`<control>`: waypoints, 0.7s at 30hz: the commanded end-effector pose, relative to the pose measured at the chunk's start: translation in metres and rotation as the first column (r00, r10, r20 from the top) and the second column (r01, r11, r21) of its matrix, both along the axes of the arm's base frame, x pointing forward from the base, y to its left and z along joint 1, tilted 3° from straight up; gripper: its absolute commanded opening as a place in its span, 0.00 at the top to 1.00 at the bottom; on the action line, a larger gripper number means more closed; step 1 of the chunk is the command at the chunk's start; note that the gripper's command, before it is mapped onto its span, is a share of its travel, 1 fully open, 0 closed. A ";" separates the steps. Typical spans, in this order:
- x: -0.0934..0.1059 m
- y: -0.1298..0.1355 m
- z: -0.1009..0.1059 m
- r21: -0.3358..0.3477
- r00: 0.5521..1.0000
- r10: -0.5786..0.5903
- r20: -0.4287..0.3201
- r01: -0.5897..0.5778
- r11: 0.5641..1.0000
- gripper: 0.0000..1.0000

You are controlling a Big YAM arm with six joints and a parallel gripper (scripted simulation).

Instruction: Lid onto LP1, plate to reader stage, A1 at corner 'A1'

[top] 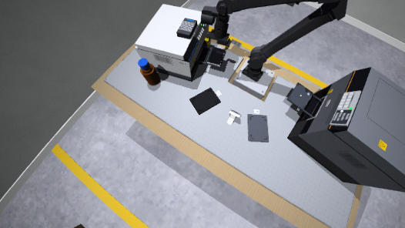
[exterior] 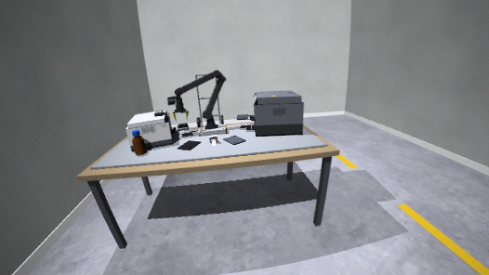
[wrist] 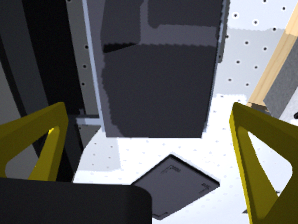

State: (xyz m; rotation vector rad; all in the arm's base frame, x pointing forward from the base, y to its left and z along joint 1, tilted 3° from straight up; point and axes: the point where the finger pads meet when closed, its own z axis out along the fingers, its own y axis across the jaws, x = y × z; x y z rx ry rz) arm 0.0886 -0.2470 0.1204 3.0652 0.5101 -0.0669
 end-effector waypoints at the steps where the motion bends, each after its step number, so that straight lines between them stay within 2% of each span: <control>1: -0.001 -0.003 -0.003 -0.002 1.000 0.005 0.004 -0.005 1.000 0.00; 6: -0.005 0.008 -0.014 0.044 1.000 0.006 -0.014 -0.005 0.999 0.00; 16: 0.001 -0.010 0.003 -0.029 1.000 0.006 0.013 -0.005 1.000 0.00; 21: 0.001 -0.011 0.002 -0.036 1.000 0.006 0.016 -0.005 0.999 0.00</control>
